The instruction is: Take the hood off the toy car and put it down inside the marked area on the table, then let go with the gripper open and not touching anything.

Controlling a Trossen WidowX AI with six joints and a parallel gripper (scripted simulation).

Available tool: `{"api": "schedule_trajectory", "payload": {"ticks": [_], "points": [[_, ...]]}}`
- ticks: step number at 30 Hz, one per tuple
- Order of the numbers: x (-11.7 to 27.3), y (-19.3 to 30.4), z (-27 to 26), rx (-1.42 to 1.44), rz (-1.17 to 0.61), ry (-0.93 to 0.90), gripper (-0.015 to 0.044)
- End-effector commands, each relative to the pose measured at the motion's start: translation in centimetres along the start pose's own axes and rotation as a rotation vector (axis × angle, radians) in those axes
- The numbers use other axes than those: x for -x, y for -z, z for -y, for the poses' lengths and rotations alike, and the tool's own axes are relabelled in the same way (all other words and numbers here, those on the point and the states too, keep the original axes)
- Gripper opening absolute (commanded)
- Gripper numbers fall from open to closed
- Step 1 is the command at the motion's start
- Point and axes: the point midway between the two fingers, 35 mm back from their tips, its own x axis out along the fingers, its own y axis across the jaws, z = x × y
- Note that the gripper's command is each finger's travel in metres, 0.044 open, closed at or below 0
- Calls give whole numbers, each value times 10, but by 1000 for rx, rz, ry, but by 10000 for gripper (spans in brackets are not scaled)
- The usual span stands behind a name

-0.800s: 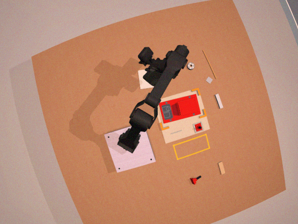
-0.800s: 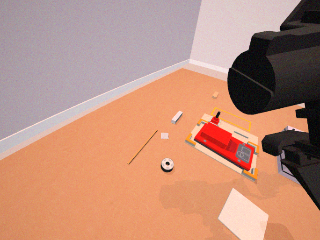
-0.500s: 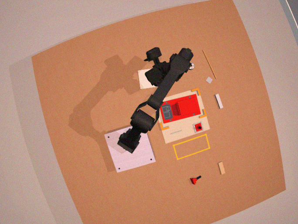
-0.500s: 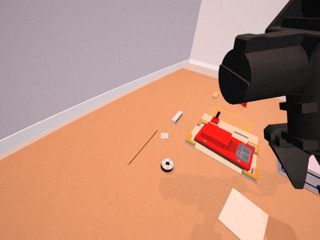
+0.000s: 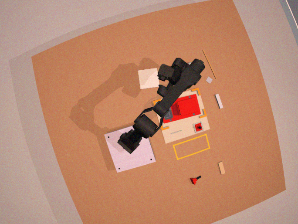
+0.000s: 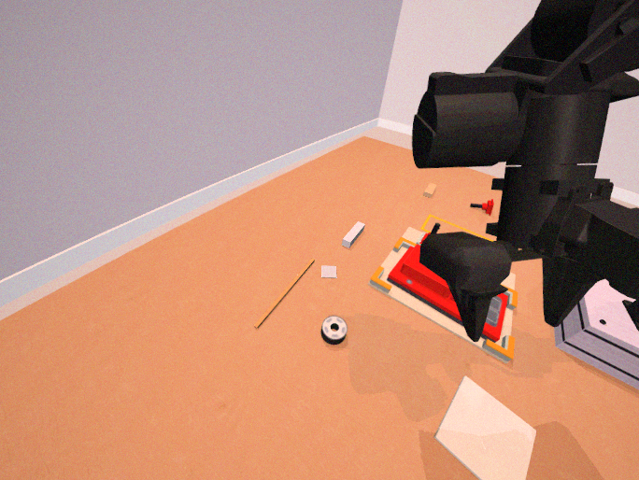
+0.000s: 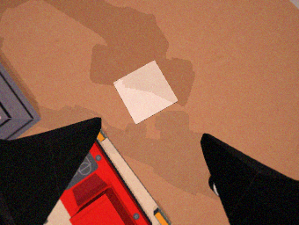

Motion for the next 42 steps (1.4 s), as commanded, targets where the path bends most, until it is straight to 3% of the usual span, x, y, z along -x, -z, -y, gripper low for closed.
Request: {"api": "schedule_trajectory", "payload": {"ticks": [1, 17, 30, 42], "points": [[3, 18, -2, -234, -49, 26, 440], [16, 103, -18, -1367, -185, 253, 440], [30, 166, -47, -2264, -157, 572, 440], [29, 167, -51, -2310, -151, 592, 440]]}}
